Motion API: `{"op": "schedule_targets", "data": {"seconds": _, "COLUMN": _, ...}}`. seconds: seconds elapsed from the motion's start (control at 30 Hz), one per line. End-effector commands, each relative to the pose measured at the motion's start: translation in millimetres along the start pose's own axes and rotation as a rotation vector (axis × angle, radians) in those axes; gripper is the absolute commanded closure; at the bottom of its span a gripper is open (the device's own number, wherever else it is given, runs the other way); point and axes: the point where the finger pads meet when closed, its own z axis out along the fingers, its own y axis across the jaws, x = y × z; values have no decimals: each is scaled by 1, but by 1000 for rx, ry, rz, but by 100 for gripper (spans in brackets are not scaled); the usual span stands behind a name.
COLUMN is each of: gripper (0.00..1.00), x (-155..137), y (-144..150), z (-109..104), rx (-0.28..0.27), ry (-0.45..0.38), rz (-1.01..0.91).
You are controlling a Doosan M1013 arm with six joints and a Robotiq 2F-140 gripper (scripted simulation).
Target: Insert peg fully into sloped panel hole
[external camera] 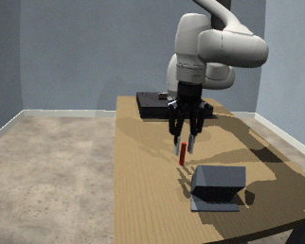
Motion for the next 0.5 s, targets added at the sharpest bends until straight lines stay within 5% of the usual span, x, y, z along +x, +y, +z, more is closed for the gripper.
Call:
{"op": "schedule_targets", "data": {"seconds": 0.0, "gripper": 77, "x": 0, "y": 0, "z": 0, "rx": 0, "ry": 0, "rz": 0}}
{"op": "schedule_targets", "data": {"seconds": 0.47, "gripper": 98, "x": 0, "y": 0, "z": 0, "rx": 0, "ry": 0, "rz": 0}}
